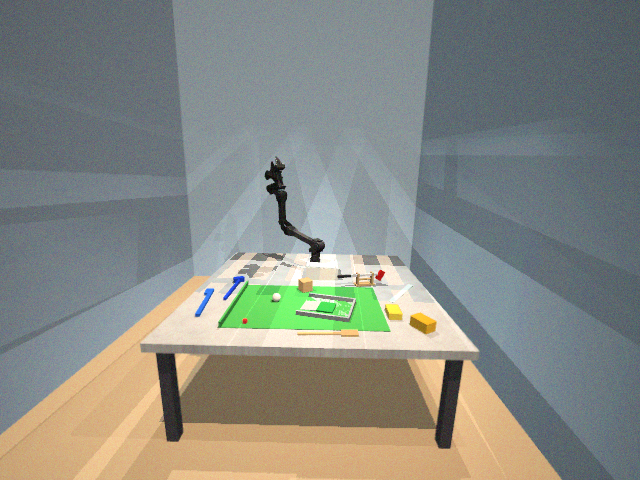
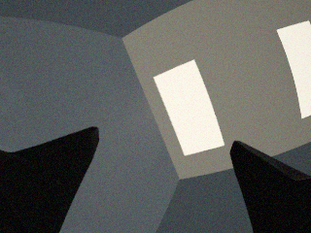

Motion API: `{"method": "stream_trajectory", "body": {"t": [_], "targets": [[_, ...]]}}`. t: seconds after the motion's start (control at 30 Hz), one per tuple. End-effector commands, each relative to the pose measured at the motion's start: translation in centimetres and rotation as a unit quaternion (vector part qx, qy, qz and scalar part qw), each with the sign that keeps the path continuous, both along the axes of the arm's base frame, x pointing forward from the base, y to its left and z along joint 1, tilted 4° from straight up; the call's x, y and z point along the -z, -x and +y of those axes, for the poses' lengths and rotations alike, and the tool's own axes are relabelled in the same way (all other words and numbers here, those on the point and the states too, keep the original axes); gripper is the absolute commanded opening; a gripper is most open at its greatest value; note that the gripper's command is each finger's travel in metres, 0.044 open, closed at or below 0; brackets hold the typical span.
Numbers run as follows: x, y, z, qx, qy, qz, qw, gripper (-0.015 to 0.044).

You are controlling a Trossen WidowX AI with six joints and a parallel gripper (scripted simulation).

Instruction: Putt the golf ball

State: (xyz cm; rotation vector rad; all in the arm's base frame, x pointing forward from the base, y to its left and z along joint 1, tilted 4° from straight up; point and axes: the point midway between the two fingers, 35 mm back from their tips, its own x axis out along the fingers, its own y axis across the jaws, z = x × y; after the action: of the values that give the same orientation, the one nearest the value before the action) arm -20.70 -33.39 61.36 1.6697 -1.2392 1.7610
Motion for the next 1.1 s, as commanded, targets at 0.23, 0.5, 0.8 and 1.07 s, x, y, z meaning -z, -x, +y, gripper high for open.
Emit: {"method": "stream_trajectory", "body": {"t": [0.23, 0.5, 0.8, 1.07], "targets": [[-5.1, -4.8, 11.4, 0.13, 0.108, 0.083, 0.982, 0.044], [-7.4, -11.3, 22.4, 0.242, 0.228, 0.145, 0.932, 0.044], [-6.1, -20.2, 35.1, 0.386, 0.38, 0.177, 0.822, 0.044], [-1.0, -28.5, 44.8, 0.485, 0.514, 0.163, 0.689, 0.044]]}}
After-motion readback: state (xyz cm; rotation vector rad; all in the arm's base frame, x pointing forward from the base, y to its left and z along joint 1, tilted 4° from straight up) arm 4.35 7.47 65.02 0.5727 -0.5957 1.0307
